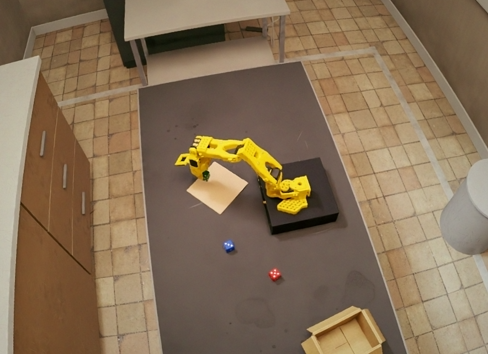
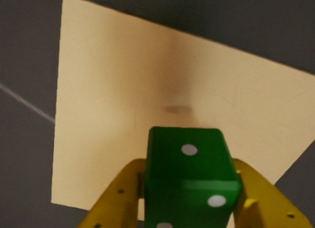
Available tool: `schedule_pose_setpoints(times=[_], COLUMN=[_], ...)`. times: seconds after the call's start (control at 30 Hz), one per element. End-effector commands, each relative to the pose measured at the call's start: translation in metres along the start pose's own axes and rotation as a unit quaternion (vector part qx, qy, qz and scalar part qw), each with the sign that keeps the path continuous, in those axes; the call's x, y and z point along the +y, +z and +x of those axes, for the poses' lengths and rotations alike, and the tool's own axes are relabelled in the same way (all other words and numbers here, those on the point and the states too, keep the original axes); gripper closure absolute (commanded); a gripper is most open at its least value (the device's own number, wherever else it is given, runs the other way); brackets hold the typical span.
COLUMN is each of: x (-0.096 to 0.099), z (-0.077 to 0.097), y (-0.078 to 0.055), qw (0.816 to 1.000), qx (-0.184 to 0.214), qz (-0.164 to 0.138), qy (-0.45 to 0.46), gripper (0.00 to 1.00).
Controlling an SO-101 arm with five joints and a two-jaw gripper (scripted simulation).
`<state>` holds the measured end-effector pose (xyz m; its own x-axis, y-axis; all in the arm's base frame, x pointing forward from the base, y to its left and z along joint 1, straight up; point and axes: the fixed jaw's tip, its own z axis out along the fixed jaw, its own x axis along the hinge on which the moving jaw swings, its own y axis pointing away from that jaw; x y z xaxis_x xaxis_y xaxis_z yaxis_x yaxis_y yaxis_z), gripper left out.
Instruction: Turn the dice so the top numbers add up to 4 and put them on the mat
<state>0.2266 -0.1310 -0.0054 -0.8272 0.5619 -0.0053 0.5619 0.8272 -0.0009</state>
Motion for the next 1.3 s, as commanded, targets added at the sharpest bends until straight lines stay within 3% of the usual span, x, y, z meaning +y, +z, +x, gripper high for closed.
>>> schedule_pose_setpoints(times=[0.0, 1.27], x=[-0.002, -0.002], z=[0.002, 0.003], y=[0.005, 0.019], qw=[1.000, 1.000], qx=[0.008, 0.008], qz=[0.000, 0.000], qy=[0.001, 0.001], gripper=[1.00, 1.00])
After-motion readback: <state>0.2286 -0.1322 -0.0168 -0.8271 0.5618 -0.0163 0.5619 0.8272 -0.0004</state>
